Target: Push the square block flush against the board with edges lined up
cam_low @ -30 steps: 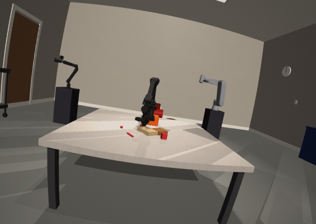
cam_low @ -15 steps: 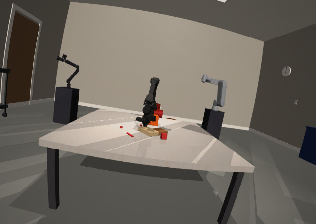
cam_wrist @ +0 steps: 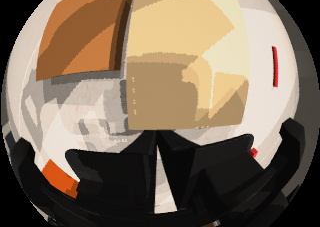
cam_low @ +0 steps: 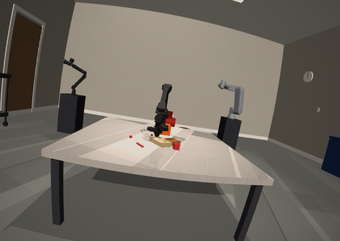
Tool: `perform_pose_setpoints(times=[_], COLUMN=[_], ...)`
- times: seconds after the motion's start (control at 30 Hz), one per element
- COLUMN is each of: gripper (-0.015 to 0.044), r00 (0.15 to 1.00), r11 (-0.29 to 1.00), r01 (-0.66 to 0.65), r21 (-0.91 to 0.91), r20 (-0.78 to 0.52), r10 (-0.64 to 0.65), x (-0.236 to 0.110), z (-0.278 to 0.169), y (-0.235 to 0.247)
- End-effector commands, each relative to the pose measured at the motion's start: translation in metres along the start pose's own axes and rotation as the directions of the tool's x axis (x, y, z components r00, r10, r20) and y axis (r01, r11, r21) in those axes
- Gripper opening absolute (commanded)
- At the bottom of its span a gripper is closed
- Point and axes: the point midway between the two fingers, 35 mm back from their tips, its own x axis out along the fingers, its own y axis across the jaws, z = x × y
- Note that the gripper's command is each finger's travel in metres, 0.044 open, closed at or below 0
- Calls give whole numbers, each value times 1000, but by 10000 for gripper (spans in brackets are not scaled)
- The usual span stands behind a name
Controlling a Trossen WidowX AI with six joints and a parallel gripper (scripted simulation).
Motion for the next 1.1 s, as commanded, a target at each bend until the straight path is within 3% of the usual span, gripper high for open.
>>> perform_pose_setpoints(times=[0.0, 0.93, 1.07], gripper=[0, 0, 0], r00=[1000, 1000, 1000], r11=[1000, 1000, 1000], r01=[-1, -1, 1], r21=[1, 1, 2], r20=[4, 0, -1], r10=[1, 1, -1], x=[0, 1, -34], z=[-3, -48, -43], y=[0, 0, -3])
